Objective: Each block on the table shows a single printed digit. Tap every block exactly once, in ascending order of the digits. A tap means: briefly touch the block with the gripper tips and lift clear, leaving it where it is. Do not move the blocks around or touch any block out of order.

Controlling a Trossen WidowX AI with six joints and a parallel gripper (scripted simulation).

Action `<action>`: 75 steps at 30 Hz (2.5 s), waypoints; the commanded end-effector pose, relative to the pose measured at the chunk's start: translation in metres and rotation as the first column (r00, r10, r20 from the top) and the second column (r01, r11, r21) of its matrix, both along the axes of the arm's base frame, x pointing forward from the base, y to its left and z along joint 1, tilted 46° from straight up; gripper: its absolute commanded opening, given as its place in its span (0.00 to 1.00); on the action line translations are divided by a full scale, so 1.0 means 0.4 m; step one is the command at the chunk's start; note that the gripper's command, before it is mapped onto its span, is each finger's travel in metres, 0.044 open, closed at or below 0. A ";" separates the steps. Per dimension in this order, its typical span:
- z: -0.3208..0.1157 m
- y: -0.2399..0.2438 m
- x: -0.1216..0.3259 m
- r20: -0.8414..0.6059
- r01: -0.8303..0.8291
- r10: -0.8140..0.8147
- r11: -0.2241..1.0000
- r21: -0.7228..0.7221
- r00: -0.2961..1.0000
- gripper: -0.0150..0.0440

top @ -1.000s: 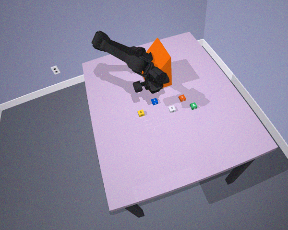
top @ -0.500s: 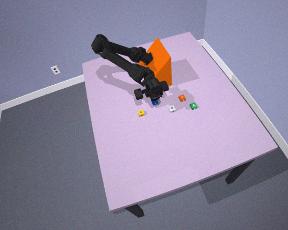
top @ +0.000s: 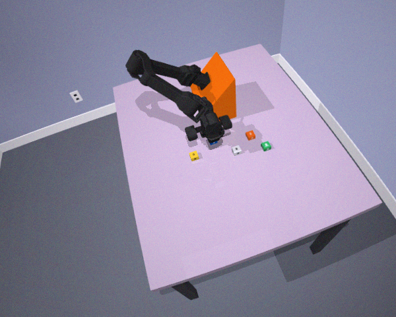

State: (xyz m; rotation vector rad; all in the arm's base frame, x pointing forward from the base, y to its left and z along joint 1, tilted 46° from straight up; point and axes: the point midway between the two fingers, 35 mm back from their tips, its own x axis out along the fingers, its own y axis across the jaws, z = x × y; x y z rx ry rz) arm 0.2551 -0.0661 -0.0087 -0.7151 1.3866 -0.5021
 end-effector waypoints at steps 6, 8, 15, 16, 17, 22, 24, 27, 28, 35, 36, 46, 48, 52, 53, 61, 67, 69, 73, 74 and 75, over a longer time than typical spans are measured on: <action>0.030 0.032 -0.010 -0.007 -0.002 0.002 1.000 -0.002 1.000 0.29; 0.045 0.047 -0.016 -0.010 -0.002 0.002 1.000 -0.003 1.000 0.29; 0.139 0.151 -0.027 -0.011 -0.003 0.003 1.000 0.005 1.000 0.29; 0.165 0.173 -0.034 -0.011 -0.002 0.002 1.000 0.003 1.000 0.29; 0.181 0.186 -0.040 -0.011 -0.002 0.002 1.000 0.001 1.000 0.29; 0.186 0.190 -0.042 -0.011 -0.002 0.002 1.000 0.000 1.000 0.29; 0.185 0.194 -0.038 -0.010 -0.002 0.002 1.000 0.000 1.000 0.29; 0.165 0.245 0.011 -0.005 0.000 0.000 1.000 0.009 1.000 0.29; 0.153 0.268 0.031 -0.004 0.002 -0.002 1.000 0.012 1.000 0.29; 0.035 0.432 0.143 0.010 0.011 -0.011 0.999 0.032 1.000 0.29; 0.013 0.455 0.155 0.011 0.013 -0.013 0.999 0.034 1.000 0.29; -0.189 0.625 0.204 -0.003 -0.002 0.002 1.000 0.012 1.000 0.29; -0.189 0.625 0.204 -0.003 -0.002 0.002 1.000 0.012 1.000 0.29; -0.245 0.574 0.219 -0.003 -0.002 0.002 1.000 0.012 1.000 0.29; -0.282 0.537 0.227 -0.002 -0.002 0.002 1.000 0.011 1.000 0.29; -0.332 0.483 0.232 -0.002 -0.002 0.002 1.000 0.008 1.000 0.29; -0.345 0.470 0.235 -0.002 -0.002 0.002 1.000 0.008 1.000 0.29; -0.350 0.465 0.236 -0.002 -0.002 0.002 1.000 0.008 1.000 0.29; -0.361 0.453 0.238 -0.001 -0.002 0.002 1.000 0.008 1.000 0.29; -0.364 0.451 0.239 -0.001 -0.002 0.002 1.000 0.008 1.000 0.29; -0.367 0.448 0.239 -0.001 -0.002 0.002 1.000 0.008 1.000 0.29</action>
